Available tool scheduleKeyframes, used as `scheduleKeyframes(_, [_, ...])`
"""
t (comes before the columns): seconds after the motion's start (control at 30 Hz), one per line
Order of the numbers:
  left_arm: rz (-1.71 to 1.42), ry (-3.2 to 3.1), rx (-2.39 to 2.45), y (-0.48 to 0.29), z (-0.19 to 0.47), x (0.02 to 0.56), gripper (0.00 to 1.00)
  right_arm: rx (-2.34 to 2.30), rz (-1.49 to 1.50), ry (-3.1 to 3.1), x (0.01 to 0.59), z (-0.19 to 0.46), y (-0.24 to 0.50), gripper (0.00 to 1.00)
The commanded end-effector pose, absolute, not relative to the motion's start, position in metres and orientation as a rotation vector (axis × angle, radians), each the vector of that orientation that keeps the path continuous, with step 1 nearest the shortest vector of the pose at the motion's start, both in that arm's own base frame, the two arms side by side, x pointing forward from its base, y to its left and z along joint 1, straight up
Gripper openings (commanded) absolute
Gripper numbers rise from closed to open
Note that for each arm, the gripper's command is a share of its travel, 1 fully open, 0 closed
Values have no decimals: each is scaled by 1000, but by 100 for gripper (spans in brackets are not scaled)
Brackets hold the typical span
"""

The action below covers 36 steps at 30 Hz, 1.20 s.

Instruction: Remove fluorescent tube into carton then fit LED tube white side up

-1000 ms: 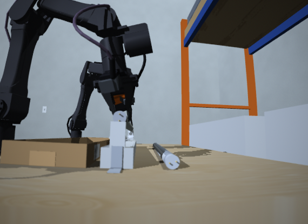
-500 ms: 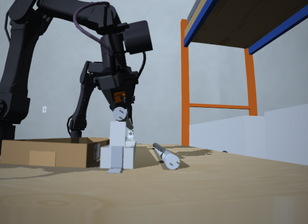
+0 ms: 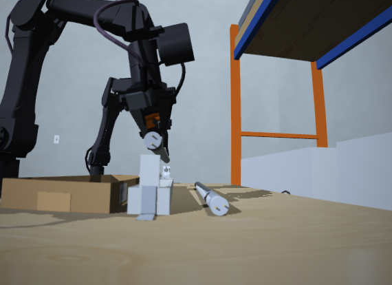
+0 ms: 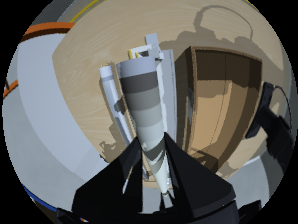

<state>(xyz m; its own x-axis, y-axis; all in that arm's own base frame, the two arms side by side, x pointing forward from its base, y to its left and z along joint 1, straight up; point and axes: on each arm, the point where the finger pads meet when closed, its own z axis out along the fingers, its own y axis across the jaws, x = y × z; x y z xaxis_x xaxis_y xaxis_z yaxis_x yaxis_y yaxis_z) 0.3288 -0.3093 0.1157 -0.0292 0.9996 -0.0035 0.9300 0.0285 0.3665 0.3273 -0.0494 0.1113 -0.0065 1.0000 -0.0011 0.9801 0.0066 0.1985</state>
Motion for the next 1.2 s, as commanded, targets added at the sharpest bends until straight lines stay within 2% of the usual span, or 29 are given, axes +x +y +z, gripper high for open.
scheduleKeyframes(0.0, [365, 2006, 1927, -317, 144, 332, 11, 2093, 229, 2090, 333, 127, -52, 11])
scheduleKeyframes(0.17, [363, 1995, 1921, -319, 145, 334, 11, 2123, 214, 2131, 324, 102, -48, 11])
scheduleKeyframes(0.23, [363, 1991, 1914, -322, 146, 332, 11, 2098, 238, 2107, 326, 124, -50, 11])
scheduleKeyframes(0.47, [377, 2023, 1943, -314, 130, 322, 11, 2124, 208, 2130, 312, 112, -51, 11])
scheduleKeyframes(0.57, [361, 1992, 1911, -321, 147, 327, 11, 2068, 270, 2087, 332, 127, -51, 11])
scheduleKeyframes(1.03, [377, 2025, 1937, -314, 131, 313, 11, 2104, 204, 2128, 306, 113, -50, 11])
scheduleKeyframes(1.17, [352, 1997, 1918, -322, 143, 316, 11, 2078, 266, 2086, 322, 130, -51, 11])
